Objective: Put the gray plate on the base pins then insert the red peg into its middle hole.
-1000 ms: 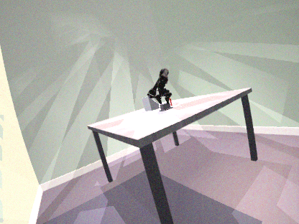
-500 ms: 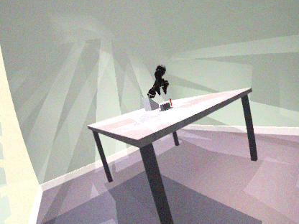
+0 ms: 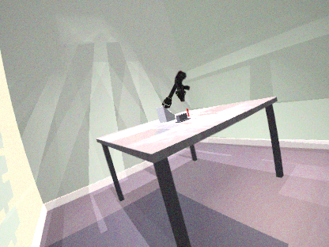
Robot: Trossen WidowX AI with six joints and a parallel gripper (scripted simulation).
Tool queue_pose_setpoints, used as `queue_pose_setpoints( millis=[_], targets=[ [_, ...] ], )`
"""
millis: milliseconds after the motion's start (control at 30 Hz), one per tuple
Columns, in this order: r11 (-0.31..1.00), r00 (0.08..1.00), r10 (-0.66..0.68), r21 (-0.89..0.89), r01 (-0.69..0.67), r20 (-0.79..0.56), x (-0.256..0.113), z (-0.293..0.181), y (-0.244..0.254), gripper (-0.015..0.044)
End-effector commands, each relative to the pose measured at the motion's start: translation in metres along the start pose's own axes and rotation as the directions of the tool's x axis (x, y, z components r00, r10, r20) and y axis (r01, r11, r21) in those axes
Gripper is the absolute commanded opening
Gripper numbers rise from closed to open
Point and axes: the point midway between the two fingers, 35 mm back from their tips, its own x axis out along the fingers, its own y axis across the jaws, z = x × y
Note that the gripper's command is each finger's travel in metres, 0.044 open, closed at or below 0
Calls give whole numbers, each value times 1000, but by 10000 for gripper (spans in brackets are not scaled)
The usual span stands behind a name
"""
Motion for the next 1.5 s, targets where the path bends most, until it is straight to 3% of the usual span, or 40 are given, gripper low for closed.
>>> queue_pose_setpoints(
  millis=[0, 300, 600, 1167, 1300, 1467],
  targets=[
    [727, 1000, 22, 686, -20, 6, 1, 5, 66, 440],
    [291, 1000, 29, 957, -16, 8, 4, 1, 110, 440],
    [-189, 999, 36, 982, -3, 10, 8, -7, 144, 440],
    [-199, 999, 36, 980, -3, 11, 8, -5, 149, 440],
    [-199, 999, 36, 980, -4, 12, 38, -3, 149, 440],
    [-199, 999, 36, 980, -5, 12, 45, -3, 149, 440]
  ],
)
